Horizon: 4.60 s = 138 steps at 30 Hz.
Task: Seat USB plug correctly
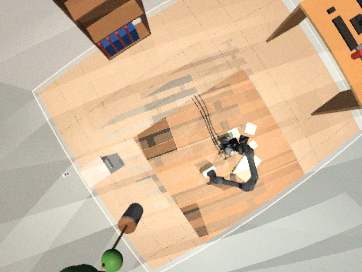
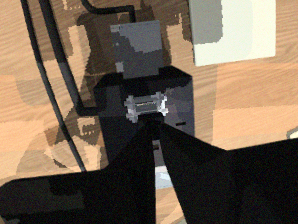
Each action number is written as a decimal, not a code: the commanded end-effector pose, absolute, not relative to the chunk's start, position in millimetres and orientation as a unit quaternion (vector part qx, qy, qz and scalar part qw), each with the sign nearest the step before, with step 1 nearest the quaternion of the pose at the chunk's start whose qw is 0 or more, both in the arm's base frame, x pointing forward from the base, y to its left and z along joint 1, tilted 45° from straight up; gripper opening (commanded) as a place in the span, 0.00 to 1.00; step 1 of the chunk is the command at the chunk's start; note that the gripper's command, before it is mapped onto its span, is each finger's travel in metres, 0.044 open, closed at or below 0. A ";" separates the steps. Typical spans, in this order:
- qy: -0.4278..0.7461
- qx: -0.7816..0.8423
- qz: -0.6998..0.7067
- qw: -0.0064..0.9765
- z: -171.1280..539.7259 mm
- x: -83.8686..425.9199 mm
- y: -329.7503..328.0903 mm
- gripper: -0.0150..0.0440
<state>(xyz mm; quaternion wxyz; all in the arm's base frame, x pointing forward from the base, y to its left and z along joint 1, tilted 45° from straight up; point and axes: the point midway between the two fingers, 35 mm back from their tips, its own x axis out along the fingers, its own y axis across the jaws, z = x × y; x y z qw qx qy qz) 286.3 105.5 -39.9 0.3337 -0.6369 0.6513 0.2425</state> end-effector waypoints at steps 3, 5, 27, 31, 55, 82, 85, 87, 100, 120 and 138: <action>0.651 -0.636 0.246 0.334 -41.1 285.9 105.2 0.25; 0.651 -0.635 0.246 0.335 -41.3 285.9 105.1 0.25; 0.650 -0.634 0.248 0.338 -43.7 286.1 103.8 0.25; 0.650 -0.634 0.248 0.338 -44.1 286.1 103.4 0.25; 0.650 -0.634 0.248 0.338 -46.1 286.2 101.4 0.25; 0.650 -0.634 0.248 0.338 -48.4 286.3 99.1 0.25; 0.650 -0.634 0.248 0.338 -48.7 286.3 98.8 0.25; 0.650 -0.634 0.248 0.338 -48.9 286.3 98.7 0.25; 0.650 -0.634 0.247 0.338 -50.0 286.3 97.6 0.25; 0.650 -0.634 0.247 0.338 -51.7 286.4 95.9 0.25; 0.650 -0.634 0.247 0.338 -53.2 286.4 94.3 0.25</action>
